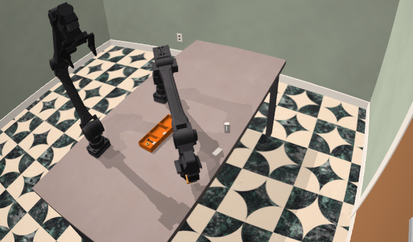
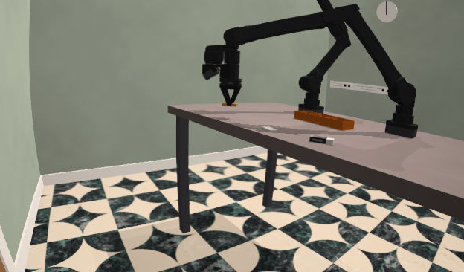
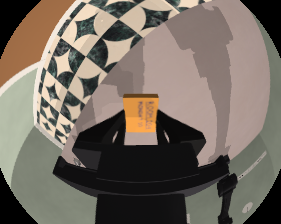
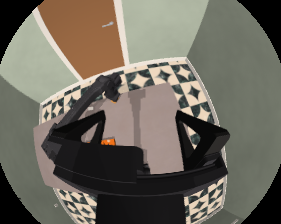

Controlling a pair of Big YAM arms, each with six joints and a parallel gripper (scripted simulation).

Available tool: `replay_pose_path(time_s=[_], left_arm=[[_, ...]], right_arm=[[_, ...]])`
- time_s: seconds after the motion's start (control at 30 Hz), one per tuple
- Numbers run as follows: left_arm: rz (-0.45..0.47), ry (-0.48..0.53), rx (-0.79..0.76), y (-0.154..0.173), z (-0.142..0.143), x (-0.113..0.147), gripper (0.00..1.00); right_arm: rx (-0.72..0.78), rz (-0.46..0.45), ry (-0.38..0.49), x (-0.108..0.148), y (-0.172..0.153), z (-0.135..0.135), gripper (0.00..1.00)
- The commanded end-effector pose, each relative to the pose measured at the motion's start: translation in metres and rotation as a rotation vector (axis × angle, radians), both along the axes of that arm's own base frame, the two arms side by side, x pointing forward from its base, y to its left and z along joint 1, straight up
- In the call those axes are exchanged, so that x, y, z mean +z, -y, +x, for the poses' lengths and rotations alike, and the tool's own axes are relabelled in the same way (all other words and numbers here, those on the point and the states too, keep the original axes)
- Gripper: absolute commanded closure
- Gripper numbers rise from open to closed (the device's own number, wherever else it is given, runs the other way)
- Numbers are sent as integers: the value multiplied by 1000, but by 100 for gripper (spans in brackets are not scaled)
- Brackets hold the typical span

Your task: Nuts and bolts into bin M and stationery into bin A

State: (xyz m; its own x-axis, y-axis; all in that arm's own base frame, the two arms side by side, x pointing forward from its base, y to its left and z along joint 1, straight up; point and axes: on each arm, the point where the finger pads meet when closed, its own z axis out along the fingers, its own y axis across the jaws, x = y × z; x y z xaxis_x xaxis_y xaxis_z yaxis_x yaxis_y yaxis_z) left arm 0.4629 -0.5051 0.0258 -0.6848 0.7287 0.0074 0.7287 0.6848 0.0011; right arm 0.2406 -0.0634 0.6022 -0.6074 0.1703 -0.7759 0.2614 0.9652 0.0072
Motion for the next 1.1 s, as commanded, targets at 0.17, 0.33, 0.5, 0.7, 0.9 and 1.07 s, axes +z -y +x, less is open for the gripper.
replay_pose_path(time_s=[0.17, 0.33, 0.5, 0.7, 0.9, 1.07], left_arm=[[-42, 34, -1, -15, -38, 23, 66], [-42, 33, 2, -34, -61, 22, 66], [-41, 32, 1, -44, -76, 21, 66], [-40, 31, -1, -64, -107, 19, 66], [-39, 29, -1, -86, -136, 17, 66], [-39, 28, 2, -97, -149, 16, 66]], right_arm=[[3, -7, -3, 1, 0, -6, 0], [3, -7, -3, 1, 0, -6, 0], [3, -7, -3, 1, 0, -6, 0], [3, -7, -3, 1, 0, -6, 0], [3, -7, -3, 1, 0, -6, 0], [3, -7, -3, 1, 0, -6, 0]])
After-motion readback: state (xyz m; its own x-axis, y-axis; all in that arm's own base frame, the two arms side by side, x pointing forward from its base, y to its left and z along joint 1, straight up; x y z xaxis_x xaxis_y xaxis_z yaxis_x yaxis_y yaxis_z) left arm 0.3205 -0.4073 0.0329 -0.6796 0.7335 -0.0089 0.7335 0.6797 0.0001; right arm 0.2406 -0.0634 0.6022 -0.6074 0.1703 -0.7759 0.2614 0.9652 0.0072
